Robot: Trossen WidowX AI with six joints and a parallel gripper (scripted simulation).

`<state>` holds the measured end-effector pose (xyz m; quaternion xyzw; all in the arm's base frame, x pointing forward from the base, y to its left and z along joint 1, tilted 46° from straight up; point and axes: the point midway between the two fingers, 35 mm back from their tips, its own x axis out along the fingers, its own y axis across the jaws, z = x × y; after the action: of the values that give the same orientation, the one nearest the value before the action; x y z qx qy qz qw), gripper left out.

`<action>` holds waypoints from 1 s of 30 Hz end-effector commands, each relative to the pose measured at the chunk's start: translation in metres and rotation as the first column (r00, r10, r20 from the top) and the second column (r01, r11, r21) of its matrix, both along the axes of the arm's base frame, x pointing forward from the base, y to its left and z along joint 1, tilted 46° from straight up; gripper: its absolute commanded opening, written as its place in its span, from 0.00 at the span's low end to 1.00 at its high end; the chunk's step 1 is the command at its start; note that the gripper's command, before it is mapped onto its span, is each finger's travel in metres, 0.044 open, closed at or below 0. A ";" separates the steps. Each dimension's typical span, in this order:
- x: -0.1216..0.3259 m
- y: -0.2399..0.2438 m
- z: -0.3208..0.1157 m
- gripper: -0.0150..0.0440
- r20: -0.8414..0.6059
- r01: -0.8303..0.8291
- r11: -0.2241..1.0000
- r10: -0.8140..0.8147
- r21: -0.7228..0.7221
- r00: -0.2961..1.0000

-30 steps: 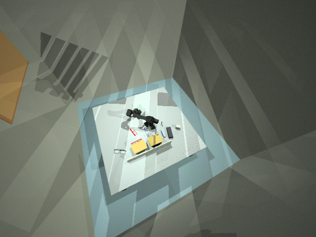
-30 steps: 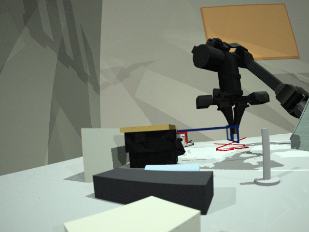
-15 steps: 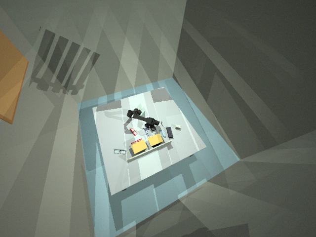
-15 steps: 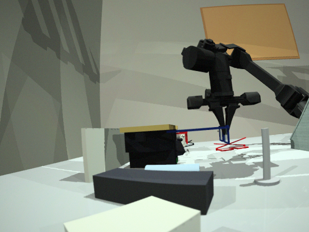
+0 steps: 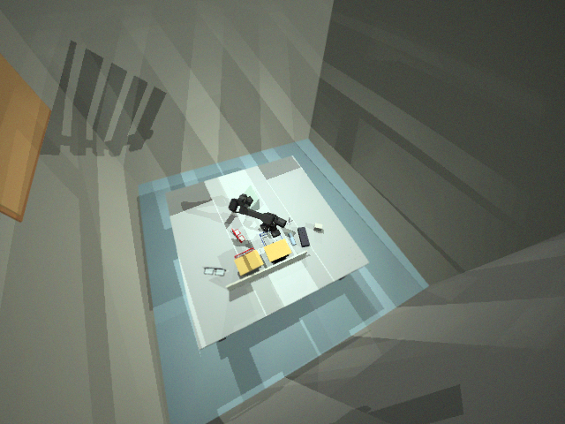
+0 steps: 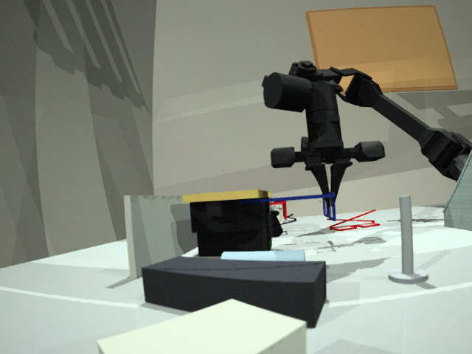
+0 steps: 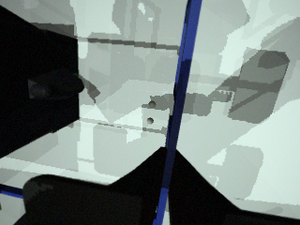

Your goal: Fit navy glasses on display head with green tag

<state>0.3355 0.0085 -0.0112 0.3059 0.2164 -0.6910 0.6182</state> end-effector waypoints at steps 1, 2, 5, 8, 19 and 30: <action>0.006 -0.003 -0.001 0.25 -0.007 -0.001 1.000 0.001 -0.007 1.000; 0.007 -0.003 -0.001 0.25 -0.007 -0.001 1.000 0.001 -0.007 1.000; 0.012 -0.004 -0.001 0.25 -0.007 -0.001 1.000 0.001 -0.007 1.000; 0.017 -0.005 -0.001 0.25 -0.007 -0.001 1.000 0.001 -0.007 1.000; 0.034 -0.008 0.001 0.25 -0.006 -0.001 1.000 0.001 -0.007 1.000; 0.051 -0.010 0.002 0.25 -0.005 -0.001 1.000 0.001 -0.007 1.000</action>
<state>0.3829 0.0007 -0.0076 0.3066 0.2152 -0.6906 0.6186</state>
